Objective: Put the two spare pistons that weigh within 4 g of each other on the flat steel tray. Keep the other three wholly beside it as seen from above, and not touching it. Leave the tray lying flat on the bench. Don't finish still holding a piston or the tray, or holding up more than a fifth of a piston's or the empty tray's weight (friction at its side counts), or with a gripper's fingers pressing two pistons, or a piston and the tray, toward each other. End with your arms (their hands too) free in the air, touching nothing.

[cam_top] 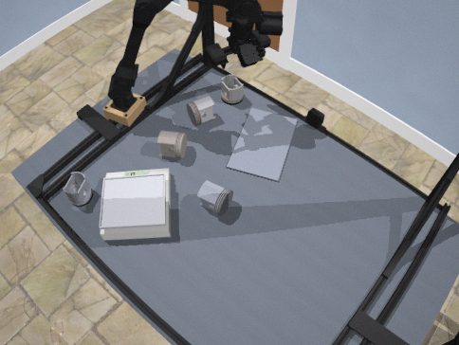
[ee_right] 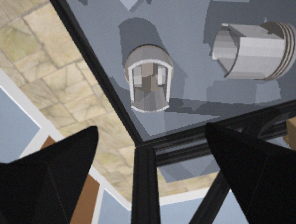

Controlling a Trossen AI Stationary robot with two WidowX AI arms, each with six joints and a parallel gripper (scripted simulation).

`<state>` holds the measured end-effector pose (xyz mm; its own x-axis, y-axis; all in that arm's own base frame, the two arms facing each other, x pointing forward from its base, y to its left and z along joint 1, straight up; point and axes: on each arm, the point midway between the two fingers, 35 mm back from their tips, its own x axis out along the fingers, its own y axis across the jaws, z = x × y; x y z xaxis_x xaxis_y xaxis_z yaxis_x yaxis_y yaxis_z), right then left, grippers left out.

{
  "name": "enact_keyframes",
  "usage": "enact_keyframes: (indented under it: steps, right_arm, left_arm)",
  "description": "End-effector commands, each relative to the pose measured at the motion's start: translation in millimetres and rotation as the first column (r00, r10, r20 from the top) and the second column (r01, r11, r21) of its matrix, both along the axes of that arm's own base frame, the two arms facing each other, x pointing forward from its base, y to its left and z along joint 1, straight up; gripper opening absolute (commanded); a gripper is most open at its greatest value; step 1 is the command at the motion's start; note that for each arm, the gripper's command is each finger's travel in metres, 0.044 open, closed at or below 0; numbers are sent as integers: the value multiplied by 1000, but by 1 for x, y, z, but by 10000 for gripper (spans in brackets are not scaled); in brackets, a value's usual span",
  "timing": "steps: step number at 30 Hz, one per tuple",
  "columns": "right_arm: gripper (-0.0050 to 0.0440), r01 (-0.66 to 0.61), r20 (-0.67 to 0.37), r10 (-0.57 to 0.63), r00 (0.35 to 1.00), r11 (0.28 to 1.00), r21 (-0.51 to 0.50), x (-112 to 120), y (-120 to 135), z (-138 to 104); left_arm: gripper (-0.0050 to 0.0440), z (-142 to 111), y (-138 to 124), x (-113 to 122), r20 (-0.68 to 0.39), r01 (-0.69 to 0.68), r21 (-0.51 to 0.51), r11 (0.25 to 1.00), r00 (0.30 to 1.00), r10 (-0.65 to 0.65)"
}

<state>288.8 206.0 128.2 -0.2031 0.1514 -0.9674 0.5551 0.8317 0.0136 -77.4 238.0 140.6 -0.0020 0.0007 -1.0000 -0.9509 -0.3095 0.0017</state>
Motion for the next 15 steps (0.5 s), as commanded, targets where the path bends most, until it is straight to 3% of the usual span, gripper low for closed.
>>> enact_keyframes:
  steps: [1,15]
  right_arm:
    - [378,6,-11,-6,1000,1000,-5,-2,-1,-9]
    - [378,6,-11,-6,1000,1000,-5,-2,-1,-29]
  left_arm:
    - [440,0,0,0,2,1,-1,1000,1000,-1]
    - [440,0,0,0,2,1,-1,1000,1000,-1]
